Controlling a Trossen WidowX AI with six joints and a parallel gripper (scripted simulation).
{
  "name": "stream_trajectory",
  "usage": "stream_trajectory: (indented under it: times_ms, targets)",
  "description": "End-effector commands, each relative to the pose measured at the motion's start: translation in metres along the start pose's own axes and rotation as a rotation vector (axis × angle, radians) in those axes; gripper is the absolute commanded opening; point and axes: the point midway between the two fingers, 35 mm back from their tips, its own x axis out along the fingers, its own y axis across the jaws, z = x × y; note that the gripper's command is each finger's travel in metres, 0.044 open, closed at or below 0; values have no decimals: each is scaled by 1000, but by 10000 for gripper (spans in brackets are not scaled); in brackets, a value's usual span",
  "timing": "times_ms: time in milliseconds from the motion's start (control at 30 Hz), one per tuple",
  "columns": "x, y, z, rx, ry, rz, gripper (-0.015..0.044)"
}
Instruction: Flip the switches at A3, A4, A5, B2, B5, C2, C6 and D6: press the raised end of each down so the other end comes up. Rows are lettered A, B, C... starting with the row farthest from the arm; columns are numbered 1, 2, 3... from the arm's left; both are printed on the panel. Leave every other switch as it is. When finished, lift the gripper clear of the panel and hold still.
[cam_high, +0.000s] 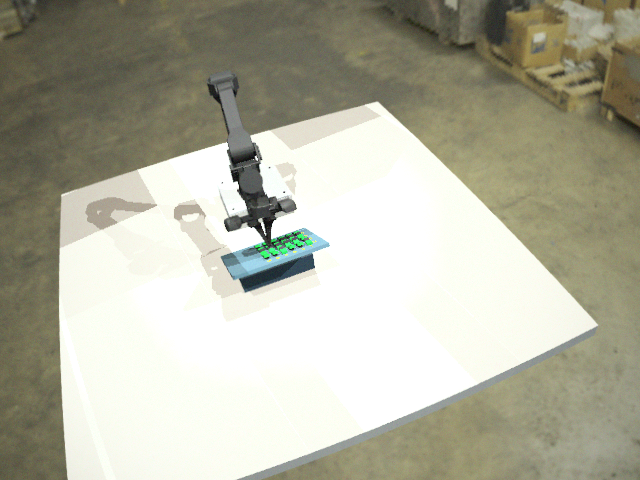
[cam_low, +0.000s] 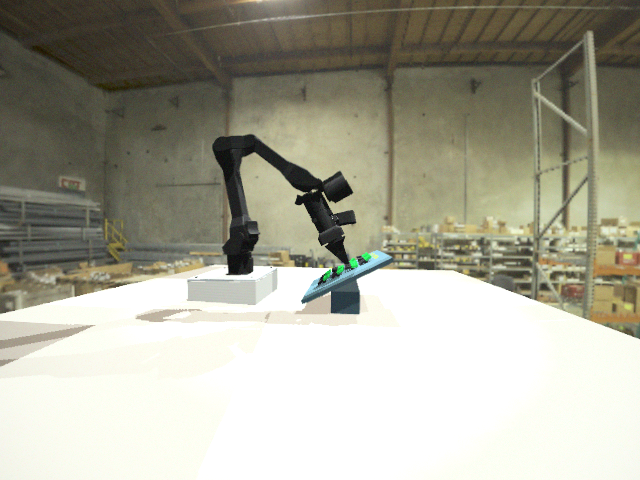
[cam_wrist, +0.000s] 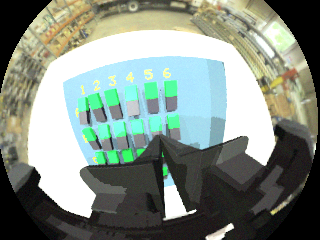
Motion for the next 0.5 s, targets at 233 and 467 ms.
stream_trajectory:
  times_ms: [233,467]
  targets:
    - [3,1,-3,-3,8,5,0]
    - [4,1,-3,-3,8,5,0]
